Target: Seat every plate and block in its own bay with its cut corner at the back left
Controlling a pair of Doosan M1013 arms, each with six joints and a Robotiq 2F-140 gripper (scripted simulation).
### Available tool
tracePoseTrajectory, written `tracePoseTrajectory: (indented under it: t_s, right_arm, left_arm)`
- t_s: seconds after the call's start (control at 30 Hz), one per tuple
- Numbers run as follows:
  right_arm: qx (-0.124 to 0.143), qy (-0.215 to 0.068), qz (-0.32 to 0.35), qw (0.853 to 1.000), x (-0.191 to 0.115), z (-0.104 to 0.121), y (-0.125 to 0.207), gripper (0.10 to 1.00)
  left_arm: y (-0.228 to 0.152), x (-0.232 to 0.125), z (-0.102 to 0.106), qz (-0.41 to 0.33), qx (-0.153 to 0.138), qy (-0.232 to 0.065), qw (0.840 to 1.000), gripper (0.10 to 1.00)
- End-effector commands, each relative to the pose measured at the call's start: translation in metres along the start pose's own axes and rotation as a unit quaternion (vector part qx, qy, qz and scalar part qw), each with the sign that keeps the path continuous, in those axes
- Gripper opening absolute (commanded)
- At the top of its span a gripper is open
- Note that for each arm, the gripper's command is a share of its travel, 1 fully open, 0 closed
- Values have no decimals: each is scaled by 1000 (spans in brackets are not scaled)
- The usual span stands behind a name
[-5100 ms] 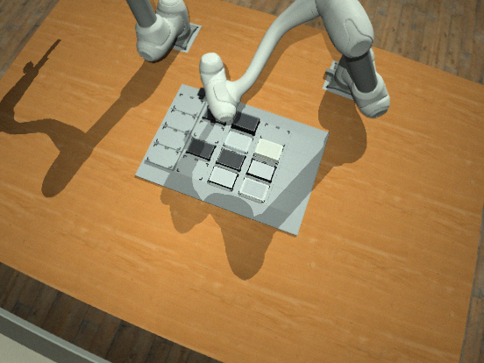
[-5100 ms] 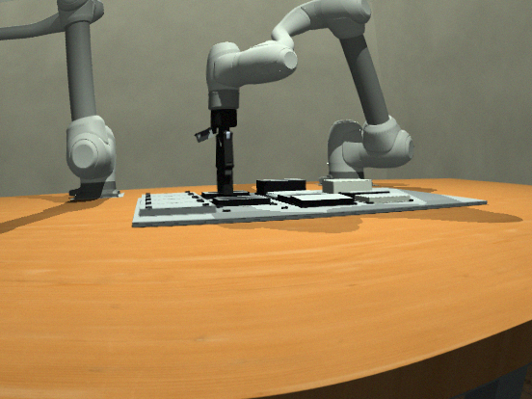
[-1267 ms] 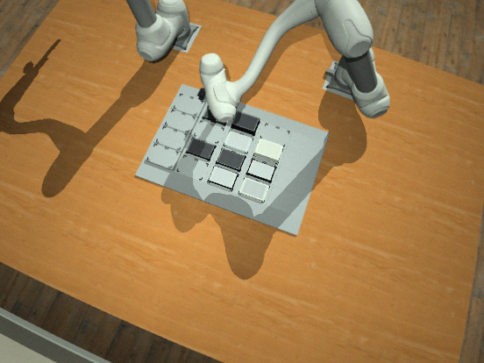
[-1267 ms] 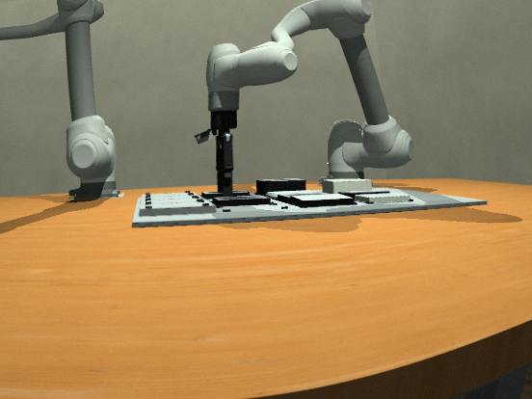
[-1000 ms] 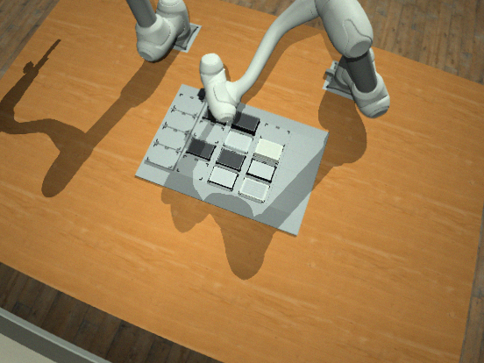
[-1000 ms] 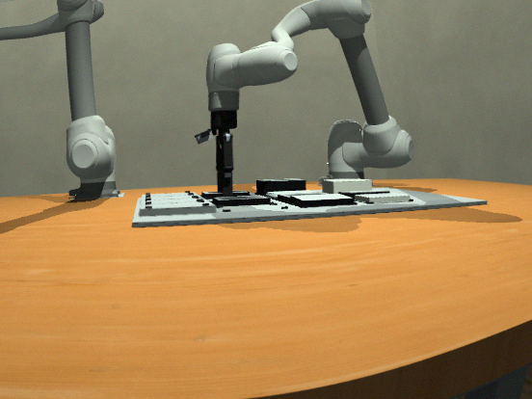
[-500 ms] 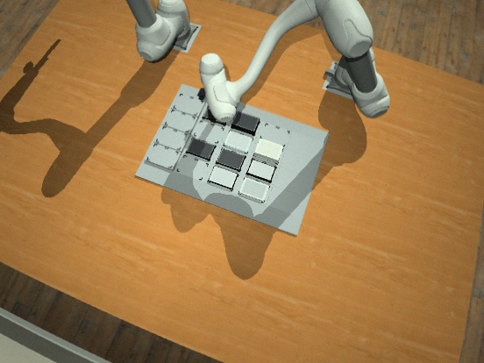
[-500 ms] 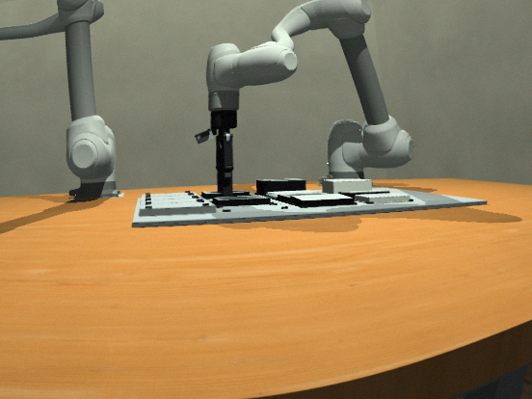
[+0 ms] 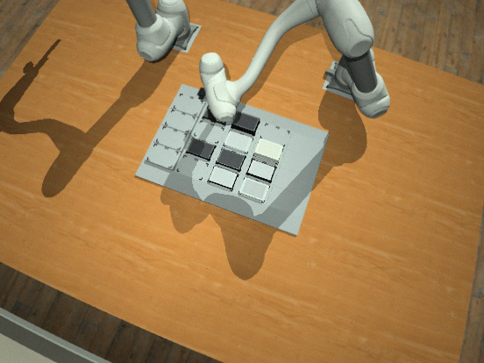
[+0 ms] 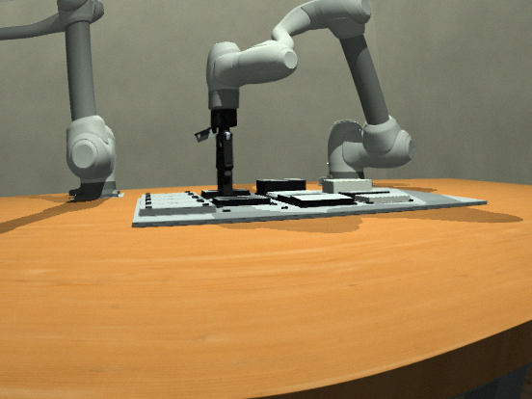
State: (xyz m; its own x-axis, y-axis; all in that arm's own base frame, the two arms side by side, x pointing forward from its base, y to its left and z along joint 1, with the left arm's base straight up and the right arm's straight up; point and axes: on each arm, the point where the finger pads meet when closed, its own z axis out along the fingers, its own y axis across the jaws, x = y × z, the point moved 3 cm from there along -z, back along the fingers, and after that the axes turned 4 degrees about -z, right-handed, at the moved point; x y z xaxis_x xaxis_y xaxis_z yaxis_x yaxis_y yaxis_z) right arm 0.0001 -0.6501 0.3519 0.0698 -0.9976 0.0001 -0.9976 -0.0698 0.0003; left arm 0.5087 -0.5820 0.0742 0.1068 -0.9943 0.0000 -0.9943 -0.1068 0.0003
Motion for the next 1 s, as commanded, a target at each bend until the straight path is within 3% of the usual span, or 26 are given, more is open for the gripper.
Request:
tracePoseTrajectory:
  t_s: [0.0, 0.67, 0.97]
  right_arm:
    - [0, 1, 0, 1000, 0, -1, 0, 1000]
    - [0, 1, 0, 1000, 0, -1, 0, 1000]
    - [0, 1, 0, 1000, 0, -1, 0, 1000]
  left_arm:
    - [0, 0, -2, 0, 1, 1, 1000, 99]
    - [0, 0, -6, 0, 1, 1, 1000, 99]
    - [0, 0, -18, 0, 1, 1, 1000, 99]
